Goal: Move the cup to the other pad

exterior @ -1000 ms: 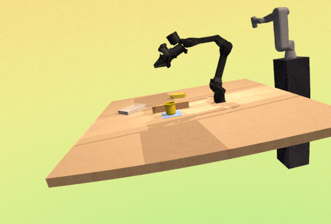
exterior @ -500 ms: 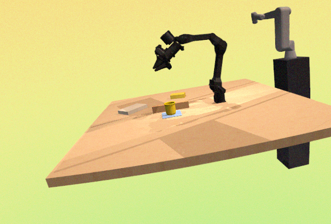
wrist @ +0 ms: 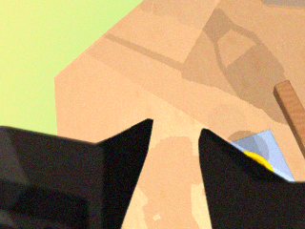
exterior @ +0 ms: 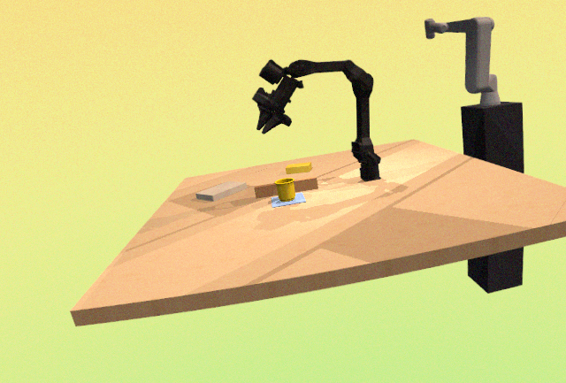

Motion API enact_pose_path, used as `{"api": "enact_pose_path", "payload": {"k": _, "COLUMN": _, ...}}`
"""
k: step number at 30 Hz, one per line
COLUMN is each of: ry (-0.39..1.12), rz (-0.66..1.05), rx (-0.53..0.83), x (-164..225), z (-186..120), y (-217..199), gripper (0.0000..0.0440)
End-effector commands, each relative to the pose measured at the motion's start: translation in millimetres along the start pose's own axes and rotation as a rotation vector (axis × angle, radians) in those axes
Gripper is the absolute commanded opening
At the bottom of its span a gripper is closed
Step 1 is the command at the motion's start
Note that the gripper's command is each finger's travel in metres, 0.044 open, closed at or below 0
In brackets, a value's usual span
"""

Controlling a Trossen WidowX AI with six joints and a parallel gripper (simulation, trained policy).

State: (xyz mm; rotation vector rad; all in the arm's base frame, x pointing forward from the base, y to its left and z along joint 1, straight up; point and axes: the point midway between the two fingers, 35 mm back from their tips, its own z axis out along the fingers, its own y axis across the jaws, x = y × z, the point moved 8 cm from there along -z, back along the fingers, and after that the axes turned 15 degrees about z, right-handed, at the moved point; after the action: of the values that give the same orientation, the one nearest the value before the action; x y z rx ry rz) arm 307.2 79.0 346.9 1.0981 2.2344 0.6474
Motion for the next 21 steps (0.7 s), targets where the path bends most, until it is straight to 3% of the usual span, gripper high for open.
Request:
{"api": "enact_pose_path", "payload": {"k": 1, "ry": 0.025, "rz": 0.039, "rx": 0.038, "x": 2, "z": 3, "y": 2, "gripper": 0.0145}}
{"api": "enact_pose_path", "payload": {"k": 21, "ry": 0.106, "rz": 0.176, "rx": 0.351, "x": 10, "z": 35, "y": -10, "gripper": 0.014}}
